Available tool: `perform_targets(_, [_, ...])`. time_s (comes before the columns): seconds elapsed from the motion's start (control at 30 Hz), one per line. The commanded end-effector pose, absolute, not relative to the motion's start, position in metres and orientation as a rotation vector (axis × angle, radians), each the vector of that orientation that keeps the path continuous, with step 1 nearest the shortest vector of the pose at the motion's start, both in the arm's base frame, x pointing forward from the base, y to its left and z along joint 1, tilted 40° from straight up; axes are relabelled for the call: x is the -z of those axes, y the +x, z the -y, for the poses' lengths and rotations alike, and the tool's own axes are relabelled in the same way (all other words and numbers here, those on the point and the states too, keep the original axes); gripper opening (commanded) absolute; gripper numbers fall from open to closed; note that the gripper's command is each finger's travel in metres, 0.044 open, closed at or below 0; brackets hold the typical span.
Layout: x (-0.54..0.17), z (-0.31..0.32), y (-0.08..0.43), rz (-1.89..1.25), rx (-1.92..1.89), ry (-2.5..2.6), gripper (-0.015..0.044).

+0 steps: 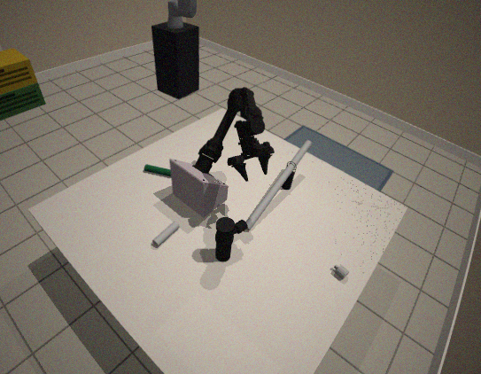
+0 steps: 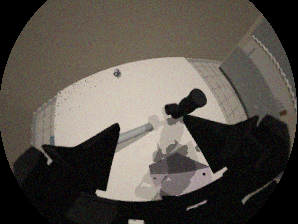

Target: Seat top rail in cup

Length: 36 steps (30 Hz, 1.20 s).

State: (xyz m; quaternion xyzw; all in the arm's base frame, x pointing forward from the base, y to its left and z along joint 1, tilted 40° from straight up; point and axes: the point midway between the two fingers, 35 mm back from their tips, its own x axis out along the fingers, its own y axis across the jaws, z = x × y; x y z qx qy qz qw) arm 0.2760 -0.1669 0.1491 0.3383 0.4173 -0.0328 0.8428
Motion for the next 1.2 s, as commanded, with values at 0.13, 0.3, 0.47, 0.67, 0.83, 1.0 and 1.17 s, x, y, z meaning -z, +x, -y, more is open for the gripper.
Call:
perform_targets(0.13, [-0.146, 0.112, 0.294, -0.906, -0.347, 0.617, 0.044])
perform_targets(0.3, [-0.146, 0.112, 0.294, -0.906, -0.347, 0.617, 0.044])
perform_targets(0.47, [-0.135, 0.123, 0.296, -0.88, -0.391, 0.484, 0.044])
perform_targets(0.67, [-0.096, 0.163, 0.301, -0.78, -0.548, 0.012, 0.044])
perform_targets(0.83, [-0.059, 0.194, 0.3, -0.68, -0.688, -0.406, 0.044])
perform_targets(1.0, [-0.036, 0.212, 0.296, -0.614, -0.77, -0.65, 0.044])
perform_targets(1.17, [-0.031, 0.215, 0.296, -0.601, -0.785, -0.695, 0.044])
